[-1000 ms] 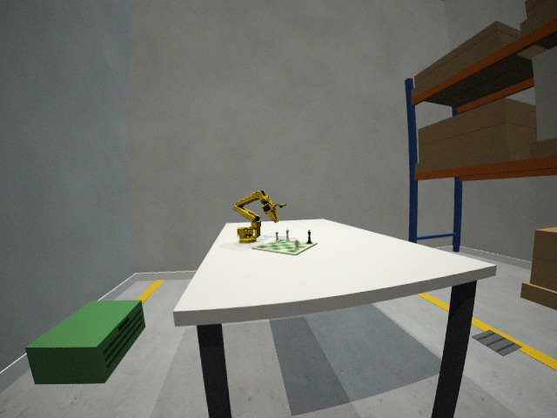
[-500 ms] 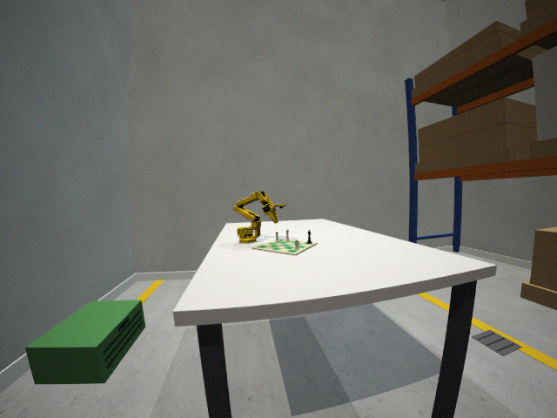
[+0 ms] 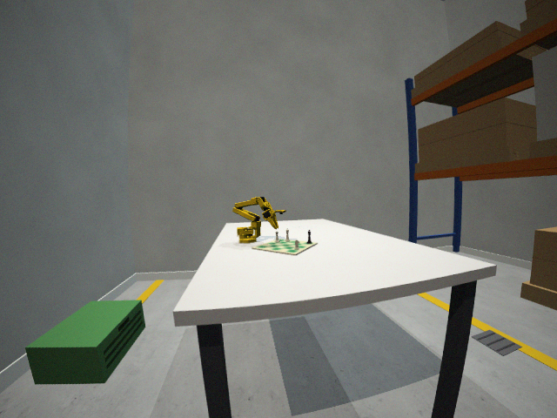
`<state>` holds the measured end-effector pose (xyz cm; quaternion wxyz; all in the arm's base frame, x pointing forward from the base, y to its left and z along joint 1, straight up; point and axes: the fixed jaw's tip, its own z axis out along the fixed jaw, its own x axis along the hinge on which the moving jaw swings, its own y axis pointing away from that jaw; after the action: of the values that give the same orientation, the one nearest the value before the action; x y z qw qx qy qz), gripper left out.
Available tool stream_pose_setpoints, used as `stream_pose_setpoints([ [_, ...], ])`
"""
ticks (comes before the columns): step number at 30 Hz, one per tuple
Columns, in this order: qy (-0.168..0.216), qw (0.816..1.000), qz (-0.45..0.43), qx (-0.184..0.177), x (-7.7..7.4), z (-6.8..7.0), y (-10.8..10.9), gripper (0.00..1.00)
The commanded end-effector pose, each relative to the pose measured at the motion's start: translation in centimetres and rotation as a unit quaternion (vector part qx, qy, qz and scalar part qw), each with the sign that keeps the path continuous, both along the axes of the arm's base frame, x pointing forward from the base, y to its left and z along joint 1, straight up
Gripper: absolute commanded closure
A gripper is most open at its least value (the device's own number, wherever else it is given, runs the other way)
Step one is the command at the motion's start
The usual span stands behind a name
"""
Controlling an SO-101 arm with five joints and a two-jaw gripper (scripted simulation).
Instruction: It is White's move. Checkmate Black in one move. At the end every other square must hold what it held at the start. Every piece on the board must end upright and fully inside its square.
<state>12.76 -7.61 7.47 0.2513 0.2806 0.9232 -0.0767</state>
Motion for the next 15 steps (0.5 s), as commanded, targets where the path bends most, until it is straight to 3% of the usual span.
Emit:
stream_pose_setpoints([
  [1,-0.005,1.000,0.001,0.000,0.2,-0.7,0.1,0.88],
  [15,-0.005,1.000,0.001,0.000,0.2,-3.8,0.1,0.88],
])
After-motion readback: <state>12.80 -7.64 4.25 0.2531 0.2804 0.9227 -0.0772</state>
